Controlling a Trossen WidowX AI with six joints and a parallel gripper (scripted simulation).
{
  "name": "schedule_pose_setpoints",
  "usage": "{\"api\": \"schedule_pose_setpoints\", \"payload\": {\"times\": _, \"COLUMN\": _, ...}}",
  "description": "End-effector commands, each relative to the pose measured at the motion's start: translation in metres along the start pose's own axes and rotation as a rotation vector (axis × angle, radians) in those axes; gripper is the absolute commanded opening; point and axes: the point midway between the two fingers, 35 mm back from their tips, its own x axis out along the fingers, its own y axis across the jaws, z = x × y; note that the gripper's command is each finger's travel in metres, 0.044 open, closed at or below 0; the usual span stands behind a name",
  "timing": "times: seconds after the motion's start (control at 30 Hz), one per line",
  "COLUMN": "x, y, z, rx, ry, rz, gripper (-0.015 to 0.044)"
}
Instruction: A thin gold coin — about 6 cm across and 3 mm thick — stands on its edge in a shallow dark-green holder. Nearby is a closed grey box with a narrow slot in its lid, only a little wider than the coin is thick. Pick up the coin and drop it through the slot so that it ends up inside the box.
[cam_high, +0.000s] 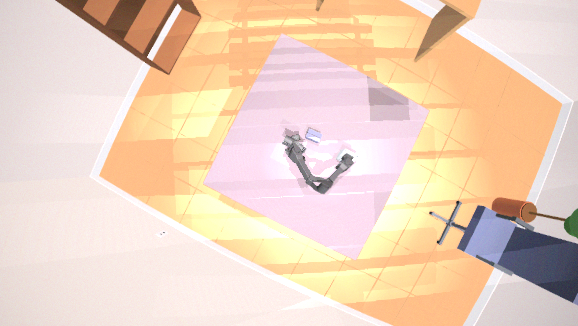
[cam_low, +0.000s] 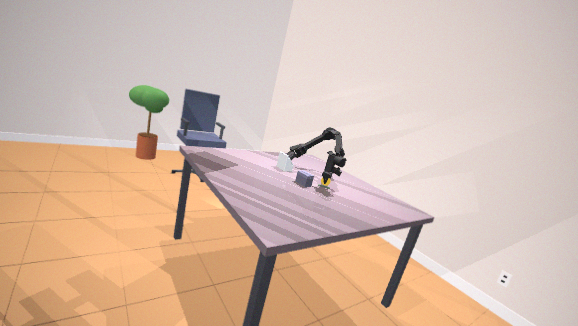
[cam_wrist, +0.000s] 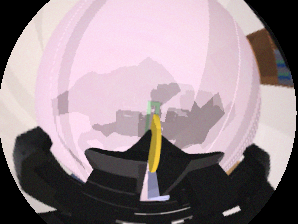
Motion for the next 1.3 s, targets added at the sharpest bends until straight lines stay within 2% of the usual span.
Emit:
{"api": "schedule_pose_setpoints", "payload": {"times": 0.0, "x": -0.012, "y": -0.002, "z": 0.001, "rx": -0.002, "ry": -0.002, "rz": -0.006, "gripper": 0.0}}
{"api": "schedule_pose_setpoints", "payload": {"times": 1.0, "x": -0.082, "y": 0.001, "z": -0.001, "rx": 0.004, "ry": -0.001, "rz": -0.005, "gripper": 0.0}}
{"api": "schedule_pose_setpoints", "payload": {"times": 1.27, "x": -0.082, "y": 0.0, "z": 0.0, "rx": 0.258, "ry": -0.002, "rz": -0.005, "gripper": 0.0}}
